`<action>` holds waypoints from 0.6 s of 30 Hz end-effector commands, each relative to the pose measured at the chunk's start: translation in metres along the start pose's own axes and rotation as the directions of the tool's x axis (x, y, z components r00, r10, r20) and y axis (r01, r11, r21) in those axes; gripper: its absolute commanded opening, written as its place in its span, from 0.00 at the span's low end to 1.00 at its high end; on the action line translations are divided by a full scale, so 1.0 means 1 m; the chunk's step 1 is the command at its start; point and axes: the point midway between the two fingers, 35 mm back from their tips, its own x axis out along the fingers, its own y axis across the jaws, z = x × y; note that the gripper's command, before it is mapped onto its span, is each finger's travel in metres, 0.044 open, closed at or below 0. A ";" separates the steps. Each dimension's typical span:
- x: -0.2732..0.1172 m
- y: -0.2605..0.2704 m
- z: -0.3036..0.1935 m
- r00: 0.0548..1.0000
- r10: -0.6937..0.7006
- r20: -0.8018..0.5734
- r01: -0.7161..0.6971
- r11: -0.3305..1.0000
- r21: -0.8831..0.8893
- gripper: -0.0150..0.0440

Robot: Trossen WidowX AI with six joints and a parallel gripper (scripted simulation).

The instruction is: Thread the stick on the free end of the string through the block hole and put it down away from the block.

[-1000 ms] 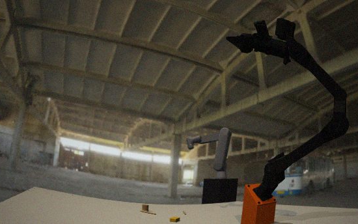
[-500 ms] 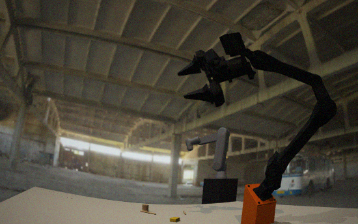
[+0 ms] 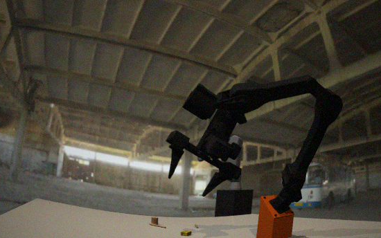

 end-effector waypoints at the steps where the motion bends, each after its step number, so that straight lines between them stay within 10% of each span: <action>1: 0.048 0.054 0.022 0.967 0.238 0.088 -0.213 0.950 -0.229 1.00; 18: 0.075 0.102 0.038 0.898 0.417 0.138 -0.332 0.850 -0.408 1.00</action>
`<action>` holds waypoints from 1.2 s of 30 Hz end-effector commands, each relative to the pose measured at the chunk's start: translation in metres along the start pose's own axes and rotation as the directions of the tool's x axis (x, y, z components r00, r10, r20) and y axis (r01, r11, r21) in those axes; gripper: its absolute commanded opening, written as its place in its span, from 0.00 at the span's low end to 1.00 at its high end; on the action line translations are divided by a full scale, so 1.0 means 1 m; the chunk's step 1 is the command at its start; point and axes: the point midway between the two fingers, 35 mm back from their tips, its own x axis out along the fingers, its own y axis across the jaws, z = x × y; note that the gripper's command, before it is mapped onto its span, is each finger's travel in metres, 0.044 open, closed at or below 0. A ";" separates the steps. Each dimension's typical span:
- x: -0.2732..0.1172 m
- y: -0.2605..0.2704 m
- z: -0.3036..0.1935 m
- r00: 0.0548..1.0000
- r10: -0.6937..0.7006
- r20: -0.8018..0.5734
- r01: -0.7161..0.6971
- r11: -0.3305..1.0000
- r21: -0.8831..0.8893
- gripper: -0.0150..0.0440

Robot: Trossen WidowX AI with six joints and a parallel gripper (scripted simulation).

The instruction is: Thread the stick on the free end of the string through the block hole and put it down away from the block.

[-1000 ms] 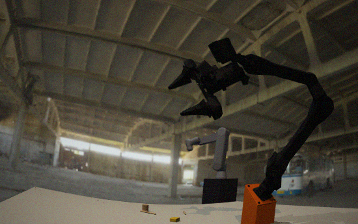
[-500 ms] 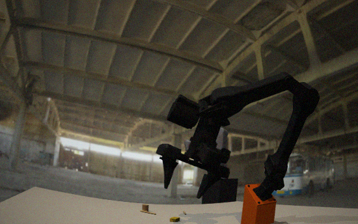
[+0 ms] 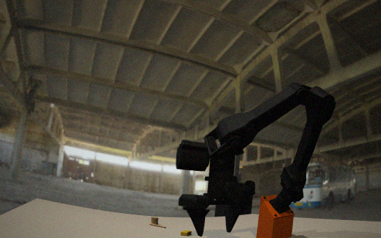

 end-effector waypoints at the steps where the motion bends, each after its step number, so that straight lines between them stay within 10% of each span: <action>1: 0.002 0.002 0.001 1.000 0.008 0.010 -0.008 1.000 -0.008 1.00; 9: 0.002 0.001 0.000 1.000 0.008 0.010 -0.008 1.000 -0.009 1.00; 17: 0.002 0.002 0.001 1.000 0.008 0.005 -0.008 1.000 -0.004 0.66; 29: 0.002 0.002 0.001 1.000 0.009 0.006 -0.009 1.000 -0.003 0.66; 36: 0.002 0.002 0.001 1.000 0.009 0.006 -0.009 1.000 -0.003 0.35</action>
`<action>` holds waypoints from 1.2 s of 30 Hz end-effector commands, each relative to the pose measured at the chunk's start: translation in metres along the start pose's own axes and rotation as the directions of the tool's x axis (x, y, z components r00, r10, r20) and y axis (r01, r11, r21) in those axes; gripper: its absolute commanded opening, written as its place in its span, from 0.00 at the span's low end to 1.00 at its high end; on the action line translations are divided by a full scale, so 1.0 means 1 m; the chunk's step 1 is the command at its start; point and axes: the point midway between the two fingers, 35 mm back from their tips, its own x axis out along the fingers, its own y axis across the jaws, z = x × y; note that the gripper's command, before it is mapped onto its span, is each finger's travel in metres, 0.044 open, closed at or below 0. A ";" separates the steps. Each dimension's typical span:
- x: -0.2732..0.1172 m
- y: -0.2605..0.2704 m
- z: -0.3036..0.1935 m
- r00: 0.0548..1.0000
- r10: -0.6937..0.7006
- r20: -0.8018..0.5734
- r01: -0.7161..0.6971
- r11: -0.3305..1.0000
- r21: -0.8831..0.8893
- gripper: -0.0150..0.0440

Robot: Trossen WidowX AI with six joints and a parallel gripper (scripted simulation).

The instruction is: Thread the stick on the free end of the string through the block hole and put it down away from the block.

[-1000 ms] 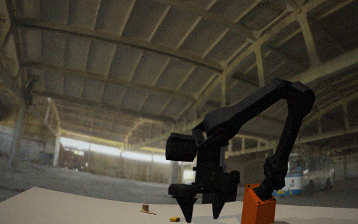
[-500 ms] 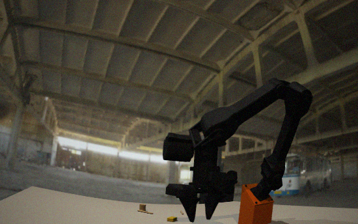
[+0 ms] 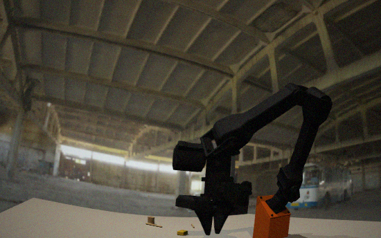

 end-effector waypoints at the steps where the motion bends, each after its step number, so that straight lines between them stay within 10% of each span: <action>1: 0.000 0.000 0.000 1.000 0.000 0.000 0.000 1.000 0.000 0.30; 23: 0.000 0.000 0.000 1.000 0.000 0.000 0.000 1.000 0.000 0.25; 32: 0.000 0.000 0.000 1.000 0.000 0.000 0.000 1.000 0.000 0.65; 36: 0.000 0.000 0.000 1.000 0.000 0.000 0.000 1.000 0.000 0.57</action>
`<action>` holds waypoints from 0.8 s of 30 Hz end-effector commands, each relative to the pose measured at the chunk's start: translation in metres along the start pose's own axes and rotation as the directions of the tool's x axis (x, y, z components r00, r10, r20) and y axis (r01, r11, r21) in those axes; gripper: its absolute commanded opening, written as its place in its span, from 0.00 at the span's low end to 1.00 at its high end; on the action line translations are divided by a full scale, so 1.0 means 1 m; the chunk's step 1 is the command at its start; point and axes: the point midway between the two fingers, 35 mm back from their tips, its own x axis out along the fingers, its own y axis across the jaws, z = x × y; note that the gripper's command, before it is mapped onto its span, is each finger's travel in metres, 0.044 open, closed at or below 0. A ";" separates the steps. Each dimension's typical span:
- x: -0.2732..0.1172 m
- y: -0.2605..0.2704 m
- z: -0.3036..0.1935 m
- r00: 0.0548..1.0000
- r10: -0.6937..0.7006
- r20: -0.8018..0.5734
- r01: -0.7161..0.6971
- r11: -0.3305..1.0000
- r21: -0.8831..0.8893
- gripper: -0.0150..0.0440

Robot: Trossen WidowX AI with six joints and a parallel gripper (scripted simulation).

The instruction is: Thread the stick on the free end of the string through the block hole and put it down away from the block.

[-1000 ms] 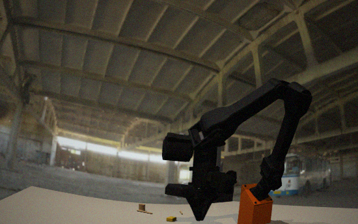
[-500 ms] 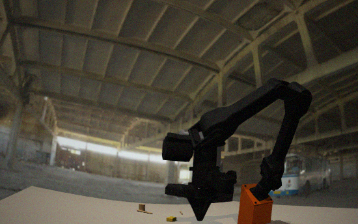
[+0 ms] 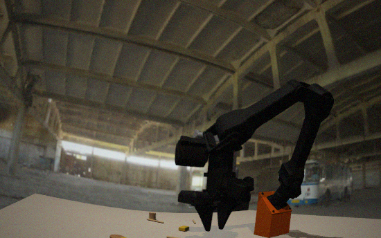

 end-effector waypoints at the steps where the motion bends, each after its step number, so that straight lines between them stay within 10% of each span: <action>1: 0.000 0.000 0.000 1.000 0.000 0.000 0.000 1.000 0.000 0.53; 7: 0.000 0.000 0.000 1.000 0.000 0.000 0.000 1.000 0.000 0.26; 24: 0.000 0.000 -0.001 1.000 0.000 0.000 0.000 1.000 0.018 0.30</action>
